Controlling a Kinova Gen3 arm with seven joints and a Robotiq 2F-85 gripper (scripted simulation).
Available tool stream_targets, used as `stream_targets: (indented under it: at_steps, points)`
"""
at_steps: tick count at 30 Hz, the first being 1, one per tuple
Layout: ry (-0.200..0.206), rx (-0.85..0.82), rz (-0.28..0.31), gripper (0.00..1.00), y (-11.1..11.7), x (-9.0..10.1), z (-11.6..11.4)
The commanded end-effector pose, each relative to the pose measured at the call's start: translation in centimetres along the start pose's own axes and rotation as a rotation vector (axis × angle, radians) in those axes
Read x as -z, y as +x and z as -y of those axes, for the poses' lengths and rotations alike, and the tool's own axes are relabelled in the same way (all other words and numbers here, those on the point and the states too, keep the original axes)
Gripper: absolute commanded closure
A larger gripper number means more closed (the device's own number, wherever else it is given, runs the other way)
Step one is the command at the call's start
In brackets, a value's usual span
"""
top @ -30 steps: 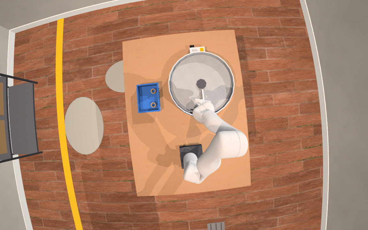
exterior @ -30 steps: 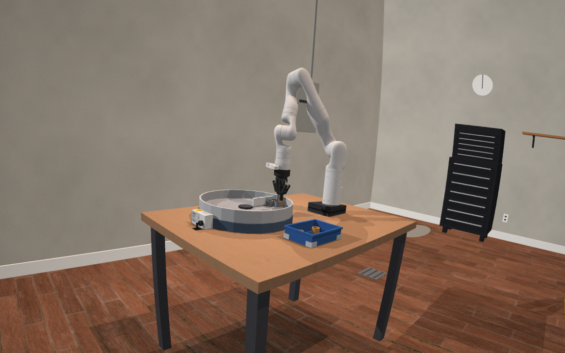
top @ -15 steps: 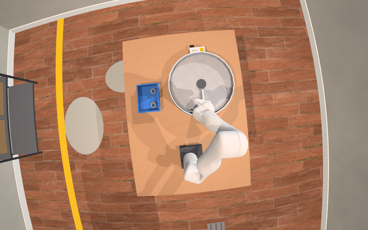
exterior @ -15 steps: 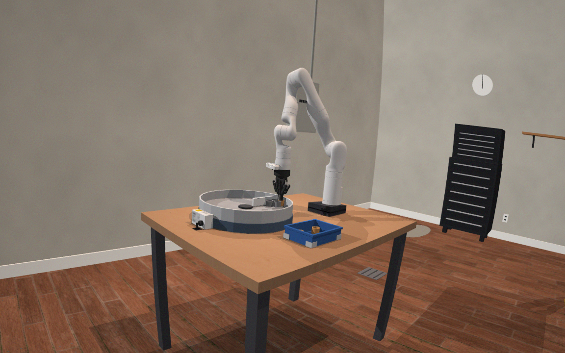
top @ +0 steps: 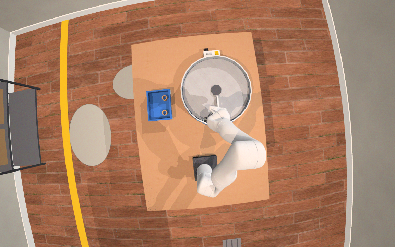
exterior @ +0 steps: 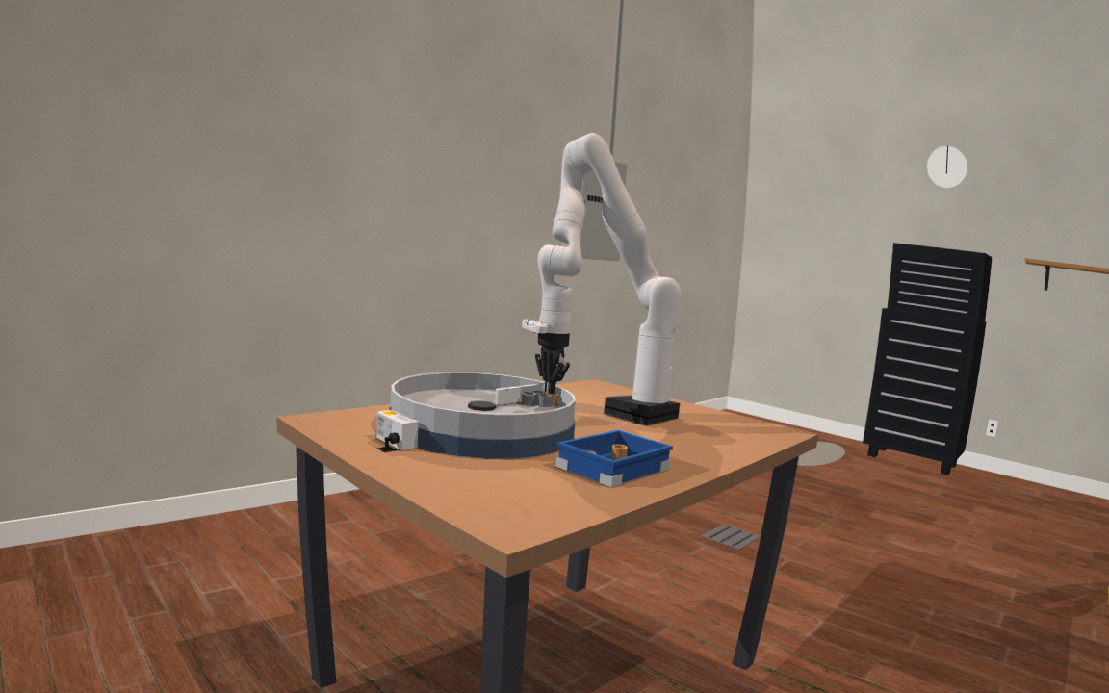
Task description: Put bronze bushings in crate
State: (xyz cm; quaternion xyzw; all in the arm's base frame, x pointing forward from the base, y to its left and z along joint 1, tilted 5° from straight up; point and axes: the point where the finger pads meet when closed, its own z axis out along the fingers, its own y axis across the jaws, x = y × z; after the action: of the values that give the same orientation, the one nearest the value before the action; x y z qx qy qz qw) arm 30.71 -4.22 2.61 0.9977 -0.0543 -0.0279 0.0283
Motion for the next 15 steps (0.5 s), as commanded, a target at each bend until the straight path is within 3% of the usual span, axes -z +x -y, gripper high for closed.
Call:
stream_targets:
  at_steps: [1, 15]
  points:
    - [0.000, 0.000, -0.001, 1.00, 0.04, 0.04, 0.01]
    - [0.000, 0.000, -0.001, 1.00, 0.04, 0.79, 0.00]
